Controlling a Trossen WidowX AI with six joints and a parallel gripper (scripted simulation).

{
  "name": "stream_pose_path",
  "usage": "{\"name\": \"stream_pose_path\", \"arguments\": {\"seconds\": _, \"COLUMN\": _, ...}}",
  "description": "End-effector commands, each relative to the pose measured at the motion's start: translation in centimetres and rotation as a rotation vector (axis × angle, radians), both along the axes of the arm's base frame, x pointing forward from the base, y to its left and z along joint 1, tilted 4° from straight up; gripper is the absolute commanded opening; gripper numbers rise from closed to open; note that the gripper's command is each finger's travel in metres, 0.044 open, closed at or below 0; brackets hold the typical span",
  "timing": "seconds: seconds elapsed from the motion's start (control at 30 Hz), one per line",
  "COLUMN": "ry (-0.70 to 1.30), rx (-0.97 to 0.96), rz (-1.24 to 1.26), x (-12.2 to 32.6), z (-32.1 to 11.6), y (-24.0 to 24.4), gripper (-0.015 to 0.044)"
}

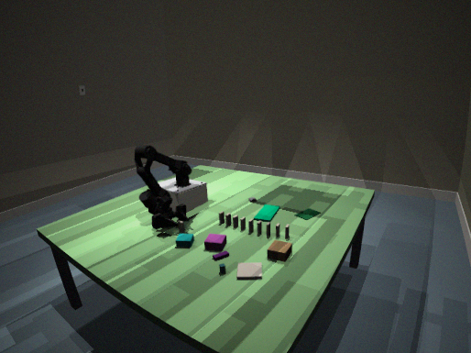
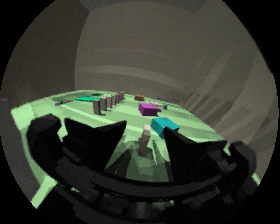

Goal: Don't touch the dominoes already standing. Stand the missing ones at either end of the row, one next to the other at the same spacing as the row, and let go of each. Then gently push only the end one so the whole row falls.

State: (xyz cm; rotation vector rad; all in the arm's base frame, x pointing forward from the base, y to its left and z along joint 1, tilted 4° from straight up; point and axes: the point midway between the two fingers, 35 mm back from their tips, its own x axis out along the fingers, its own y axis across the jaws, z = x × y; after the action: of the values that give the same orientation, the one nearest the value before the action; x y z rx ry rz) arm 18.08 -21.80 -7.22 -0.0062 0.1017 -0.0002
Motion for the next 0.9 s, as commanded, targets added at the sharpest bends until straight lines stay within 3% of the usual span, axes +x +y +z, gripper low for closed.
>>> {"name": "stream_pose_path", "arguments": {"seconds": 0.0, "ry": 0.002, "rx": -0.008, "rz": -0.002, "x": 0.0, "z": 0.0, "y": -0.1, "gripper": 0.0419}}
{"name": "stream_pose_path", "arguments": {"seconds": 0.03, "ry": 0.002, "rx": -0.008, "rz": -0.002, "x": 0.0, "z": 0.1, "y": -0.1, "gripper": 0.044}}
{"name": "stream_pose_path", "arguments": {"seconds": 0.27, "ry": 0.0, "rx": -0.001, "rz": 0.0, "x": 0.0, "z": 4.8, "y": -0.3, "gripper": 0.044}}
{"name": "stream_pose_path", "arguments": {"seconds": 0.5, "ry": 0.036, "rx": -0.003, "rz": -0.065, "x": 0.0, "z": 5.1, "y": -2.6, "gripper": 0.044}}
{"name": "stream_pose_path", "arguments": {"seconds": 0.7, "ry": 0.178, "rx": -0.227, "rz": -0.117, "x": 1.0, "z": 5.0, "y": -7.2, "gripper": 0.044}}
{"name": "stream_pose_path", "arguments": {"seconds": 0.87, "ry": 0.449, "rx": -0.444, "rz": -0.044, "x": 3.4, "z": 4.0, "y": -9.5, "gripper": 0.044}}
